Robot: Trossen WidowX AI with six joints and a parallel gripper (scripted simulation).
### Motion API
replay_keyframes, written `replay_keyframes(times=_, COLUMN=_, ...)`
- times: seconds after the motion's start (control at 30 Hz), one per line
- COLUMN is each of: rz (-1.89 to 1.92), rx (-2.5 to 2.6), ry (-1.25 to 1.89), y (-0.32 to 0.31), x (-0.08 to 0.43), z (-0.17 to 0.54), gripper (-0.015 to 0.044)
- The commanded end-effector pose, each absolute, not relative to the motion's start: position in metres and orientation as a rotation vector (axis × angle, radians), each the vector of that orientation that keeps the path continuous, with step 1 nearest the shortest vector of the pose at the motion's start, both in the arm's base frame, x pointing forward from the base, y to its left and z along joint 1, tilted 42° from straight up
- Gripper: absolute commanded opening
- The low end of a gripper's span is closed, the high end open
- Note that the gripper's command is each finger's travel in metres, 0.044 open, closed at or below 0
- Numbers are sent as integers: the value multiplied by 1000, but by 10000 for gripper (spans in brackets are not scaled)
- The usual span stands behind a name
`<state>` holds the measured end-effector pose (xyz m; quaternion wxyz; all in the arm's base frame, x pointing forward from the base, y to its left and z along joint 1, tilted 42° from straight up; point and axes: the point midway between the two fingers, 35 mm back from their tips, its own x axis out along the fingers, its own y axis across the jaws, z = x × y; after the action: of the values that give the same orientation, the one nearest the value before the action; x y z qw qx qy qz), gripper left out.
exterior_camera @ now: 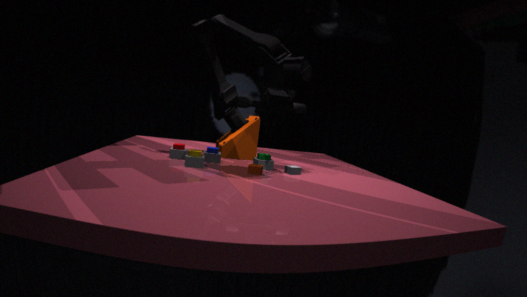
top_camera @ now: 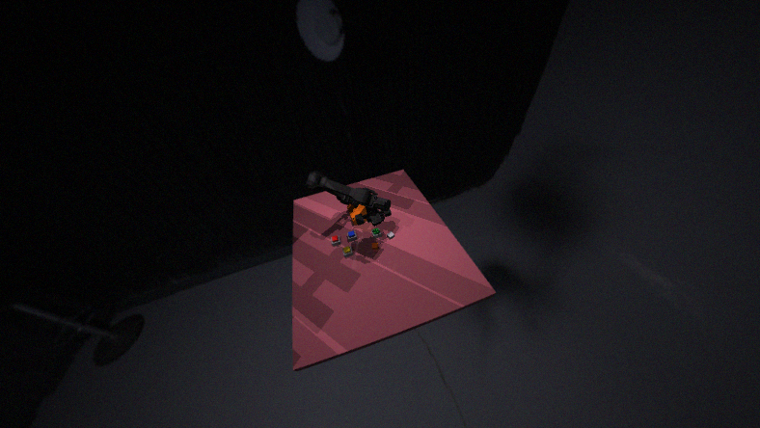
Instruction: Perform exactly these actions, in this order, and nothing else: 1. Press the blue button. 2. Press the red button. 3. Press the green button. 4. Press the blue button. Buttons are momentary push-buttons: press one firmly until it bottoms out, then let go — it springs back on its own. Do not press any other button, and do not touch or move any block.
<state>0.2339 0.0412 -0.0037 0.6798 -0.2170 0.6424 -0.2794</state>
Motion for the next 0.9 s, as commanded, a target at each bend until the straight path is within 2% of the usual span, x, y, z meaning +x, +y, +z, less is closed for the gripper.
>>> replay_keyframes(times=0.0, rz=-633, rx=-503, ry=1449, y=26, x=230, z=-18, gripper=20)
replay_keyframes(times=0.87, rz=-634, rx=-503, ry=1448, y=4, x=231, z=-43, gripper=20)
